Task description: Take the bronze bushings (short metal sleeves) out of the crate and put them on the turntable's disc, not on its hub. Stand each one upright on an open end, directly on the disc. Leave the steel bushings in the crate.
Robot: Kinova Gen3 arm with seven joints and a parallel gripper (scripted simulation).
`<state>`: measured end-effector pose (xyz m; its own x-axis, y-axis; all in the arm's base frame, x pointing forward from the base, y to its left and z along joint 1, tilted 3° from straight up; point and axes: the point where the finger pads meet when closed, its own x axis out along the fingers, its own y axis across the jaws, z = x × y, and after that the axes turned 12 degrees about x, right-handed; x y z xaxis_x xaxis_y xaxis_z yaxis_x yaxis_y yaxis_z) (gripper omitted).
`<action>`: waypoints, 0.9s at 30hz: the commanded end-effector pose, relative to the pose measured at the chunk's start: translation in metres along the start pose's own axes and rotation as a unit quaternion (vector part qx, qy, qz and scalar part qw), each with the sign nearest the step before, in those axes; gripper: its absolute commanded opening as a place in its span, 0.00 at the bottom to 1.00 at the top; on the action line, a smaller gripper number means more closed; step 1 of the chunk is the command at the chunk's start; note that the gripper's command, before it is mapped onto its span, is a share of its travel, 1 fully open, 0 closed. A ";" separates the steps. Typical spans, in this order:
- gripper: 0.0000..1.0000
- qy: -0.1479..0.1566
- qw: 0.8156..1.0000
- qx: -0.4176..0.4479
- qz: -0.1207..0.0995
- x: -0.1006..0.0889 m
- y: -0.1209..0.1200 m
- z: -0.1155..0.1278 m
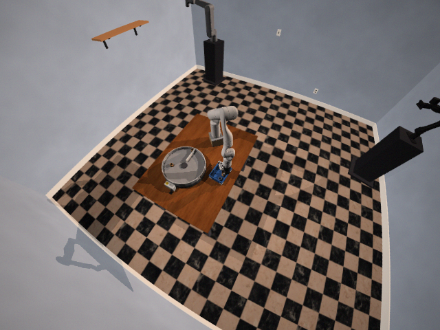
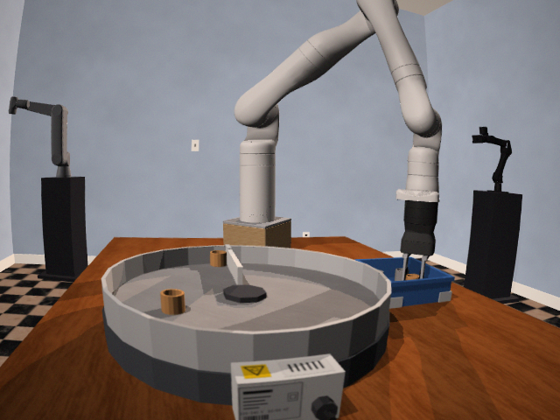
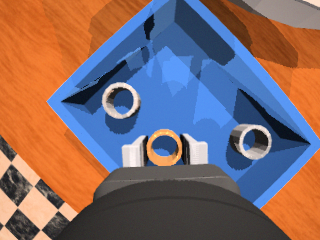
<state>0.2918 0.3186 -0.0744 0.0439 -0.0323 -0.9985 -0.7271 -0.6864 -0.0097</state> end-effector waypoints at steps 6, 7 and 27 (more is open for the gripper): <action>0.00 0.000 1.000 0.000 -0.001 -0.001 -0.001 0.000; 0.00 0.000 1.000 0.000 -0.001 -0.002 -0.001 0.000; 0.00 0.000 1.000 0.000 -0.001 -0.062 -0.001 0.000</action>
<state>0.2871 0.3122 -0.0286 0.0323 -0.0533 -0.9981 -0.7303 -0.6830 0.0129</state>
